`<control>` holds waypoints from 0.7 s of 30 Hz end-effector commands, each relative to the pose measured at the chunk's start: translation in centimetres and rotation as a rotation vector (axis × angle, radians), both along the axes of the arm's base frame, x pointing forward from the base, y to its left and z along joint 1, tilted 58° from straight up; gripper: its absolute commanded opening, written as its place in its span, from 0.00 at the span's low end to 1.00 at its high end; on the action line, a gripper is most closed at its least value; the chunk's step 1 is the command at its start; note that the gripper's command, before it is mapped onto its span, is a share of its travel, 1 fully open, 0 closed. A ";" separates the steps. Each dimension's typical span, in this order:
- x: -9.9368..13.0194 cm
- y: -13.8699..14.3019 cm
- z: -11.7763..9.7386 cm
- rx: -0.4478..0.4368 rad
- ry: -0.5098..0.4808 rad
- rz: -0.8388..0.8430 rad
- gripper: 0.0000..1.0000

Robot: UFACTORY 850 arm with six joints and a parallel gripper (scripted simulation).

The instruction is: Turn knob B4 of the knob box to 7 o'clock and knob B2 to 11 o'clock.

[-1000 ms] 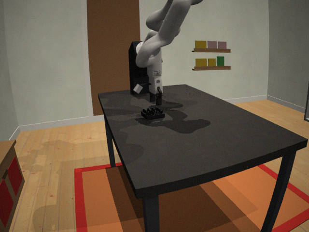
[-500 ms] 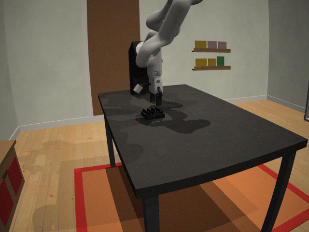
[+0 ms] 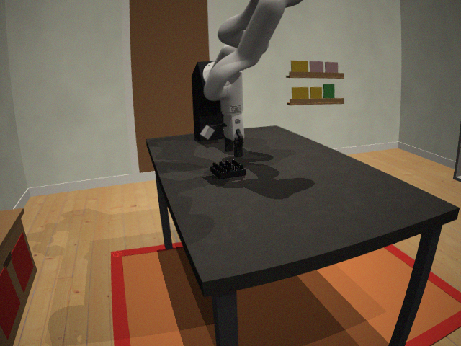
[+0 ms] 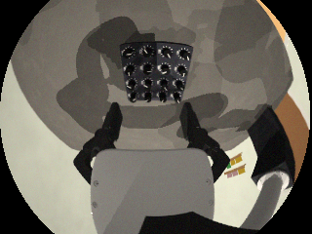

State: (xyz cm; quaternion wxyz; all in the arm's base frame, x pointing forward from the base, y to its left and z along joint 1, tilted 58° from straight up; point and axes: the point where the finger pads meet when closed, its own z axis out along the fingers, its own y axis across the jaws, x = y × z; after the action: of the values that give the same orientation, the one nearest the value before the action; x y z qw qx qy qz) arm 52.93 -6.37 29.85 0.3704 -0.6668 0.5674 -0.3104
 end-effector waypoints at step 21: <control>-0.6 3.8 0.1 0.000 -0.001 0.000 1.00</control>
State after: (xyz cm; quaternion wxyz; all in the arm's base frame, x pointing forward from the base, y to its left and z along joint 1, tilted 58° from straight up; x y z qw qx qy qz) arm 52.39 -3.12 29.90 0.3705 -0.6669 0.5673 -0.3101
